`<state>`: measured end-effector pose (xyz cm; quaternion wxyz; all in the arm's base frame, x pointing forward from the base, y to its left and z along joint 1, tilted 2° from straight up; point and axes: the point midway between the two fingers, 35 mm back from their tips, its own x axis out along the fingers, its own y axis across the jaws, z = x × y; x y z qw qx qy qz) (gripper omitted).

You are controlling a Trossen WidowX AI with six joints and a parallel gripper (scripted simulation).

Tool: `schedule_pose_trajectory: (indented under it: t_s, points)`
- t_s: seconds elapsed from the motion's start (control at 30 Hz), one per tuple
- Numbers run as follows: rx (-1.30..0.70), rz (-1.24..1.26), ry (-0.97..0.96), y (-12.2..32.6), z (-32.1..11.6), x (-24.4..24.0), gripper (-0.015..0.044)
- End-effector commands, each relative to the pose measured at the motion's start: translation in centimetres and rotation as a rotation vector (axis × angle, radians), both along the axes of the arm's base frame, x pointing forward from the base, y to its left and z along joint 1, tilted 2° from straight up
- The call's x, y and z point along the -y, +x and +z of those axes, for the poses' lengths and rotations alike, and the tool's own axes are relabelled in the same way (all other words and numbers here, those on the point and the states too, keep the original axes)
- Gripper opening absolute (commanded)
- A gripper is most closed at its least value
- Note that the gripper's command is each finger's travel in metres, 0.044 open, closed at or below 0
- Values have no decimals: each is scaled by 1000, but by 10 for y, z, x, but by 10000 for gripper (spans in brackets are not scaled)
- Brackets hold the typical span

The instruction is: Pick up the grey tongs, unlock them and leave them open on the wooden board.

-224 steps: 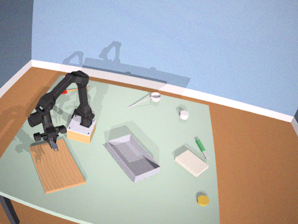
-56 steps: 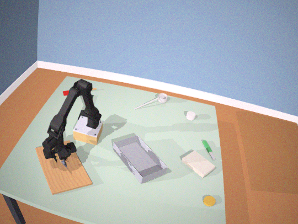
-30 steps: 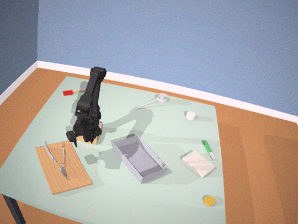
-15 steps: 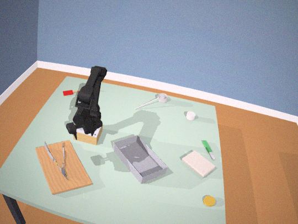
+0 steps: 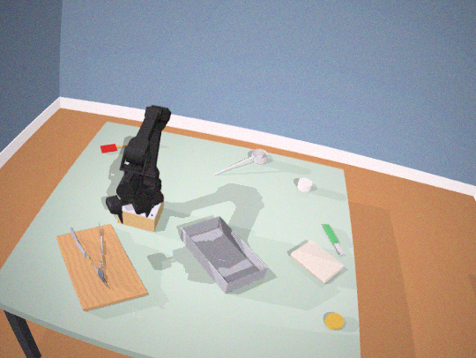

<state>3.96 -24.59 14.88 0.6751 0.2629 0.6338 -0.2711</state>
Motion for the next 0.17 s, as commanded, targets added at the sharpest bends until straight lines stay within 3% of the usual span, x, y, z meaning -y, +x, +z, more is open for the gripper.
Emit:
schedule_pose_trajectory:
  t_s: [0.0, 0.13]
  points:
    - [0, 4, -3, 0, 1, 0, 440]
    - [0, 4, -3, 0, 1, 0, 440]
